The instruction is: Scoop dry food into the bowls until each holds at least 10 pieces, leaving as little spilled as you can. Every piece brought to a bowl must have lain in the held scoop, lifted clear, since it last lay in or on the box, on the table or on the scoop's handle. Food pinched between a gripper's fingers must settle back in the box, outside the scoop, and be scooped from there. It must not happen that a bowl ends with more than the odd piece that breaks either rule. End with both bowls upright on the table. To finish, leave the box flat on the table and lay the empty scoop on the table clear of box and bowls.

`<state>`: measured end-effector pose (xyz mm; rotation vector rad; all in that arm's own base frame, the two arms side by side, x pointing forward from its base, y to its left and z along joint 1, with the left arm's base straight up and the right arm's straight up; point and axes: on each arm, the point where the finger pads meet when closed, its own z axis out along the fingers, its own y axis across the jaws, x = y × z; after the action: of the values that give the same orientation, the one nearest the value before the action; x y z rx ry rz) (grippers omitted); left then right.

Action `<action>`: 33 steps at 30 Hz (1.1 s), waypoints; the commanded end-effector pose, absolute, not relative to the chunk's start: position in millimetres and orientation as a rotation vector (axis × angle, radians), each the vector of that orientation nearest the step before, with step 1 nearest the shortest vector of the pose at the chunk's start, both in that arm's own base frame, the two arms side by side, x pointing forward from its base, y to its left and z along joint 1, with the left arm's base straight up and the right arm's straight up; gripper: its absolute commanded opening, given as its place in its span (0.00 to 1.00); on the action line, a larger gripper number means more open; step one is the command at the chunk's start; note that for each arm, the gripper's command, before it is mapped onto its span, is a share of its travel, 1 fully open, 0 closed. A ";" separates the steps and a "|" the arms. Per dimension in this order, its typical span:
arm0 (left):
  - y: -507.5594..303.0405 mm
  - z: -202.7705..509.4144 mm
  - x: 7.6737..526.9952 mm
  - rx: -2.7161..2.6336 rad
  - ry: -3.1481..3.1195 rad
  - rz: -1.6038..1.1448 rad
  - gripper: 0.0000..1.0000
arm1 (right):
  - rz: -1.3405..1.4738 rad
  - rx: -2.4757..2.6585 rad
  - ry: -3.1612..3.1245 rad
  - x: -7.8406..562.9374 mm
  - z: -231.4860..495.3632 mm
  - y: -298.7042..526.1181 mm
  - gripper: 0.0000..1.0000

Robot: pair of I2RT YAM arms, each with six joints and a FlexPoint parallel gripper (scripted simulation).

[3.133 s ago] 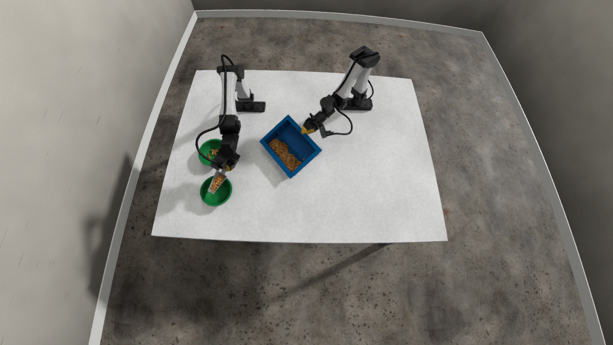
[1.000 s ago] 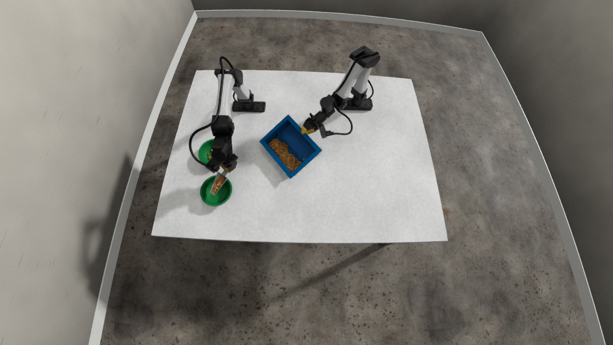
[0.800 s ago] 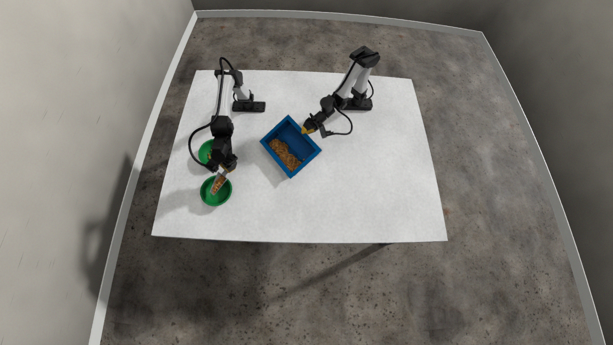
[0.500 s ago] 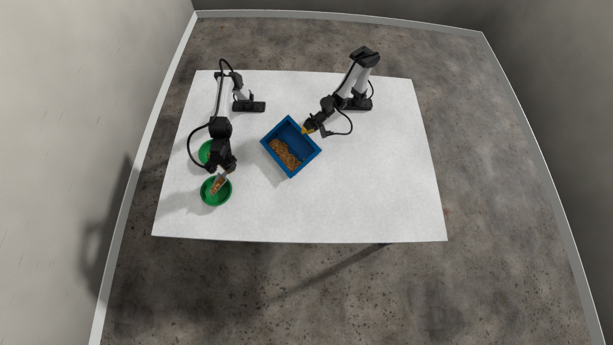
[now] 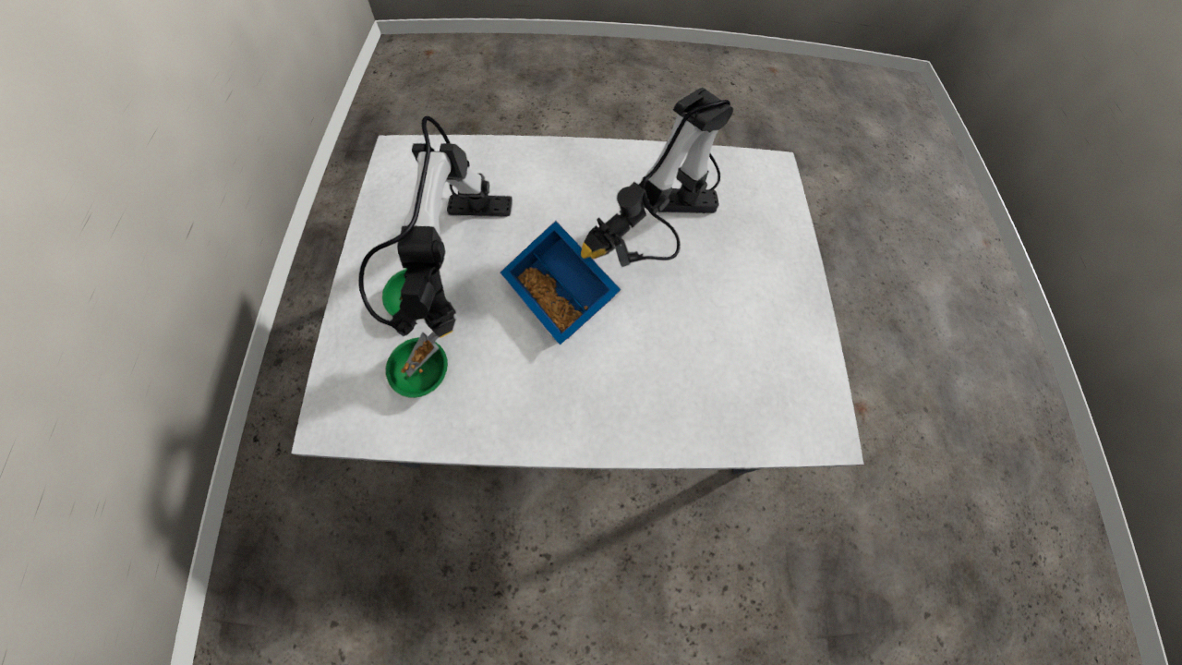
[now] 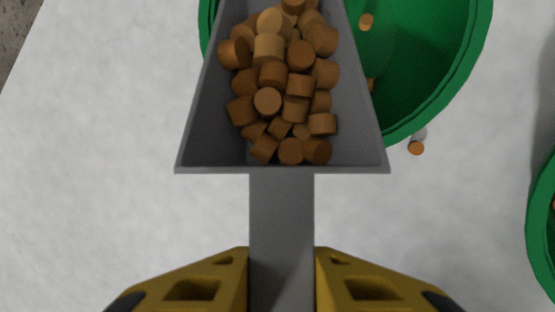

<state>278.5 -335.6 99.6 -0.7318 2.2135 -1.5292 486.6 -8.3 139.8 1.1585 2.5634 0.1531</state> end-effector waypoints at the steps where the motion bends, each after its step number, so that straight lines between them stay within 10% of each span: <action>1: -346.3 127.9 281.3 -0.667 2.147 -1.615 0.00 | 0.165 1.186 2.564 488.0 141.7 -6.8 0.00; 33: -346.3 127.9 281.3 -0.667 2.147 -1.615 0.00 | 0.222 1.314 2.525 491.9 138.4 -8.9 0.00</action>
<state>278.5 -335.6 99.6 -0.7318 2.2135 -1.5292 486.3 -5.5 139.2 1.2313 2.5510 0.1873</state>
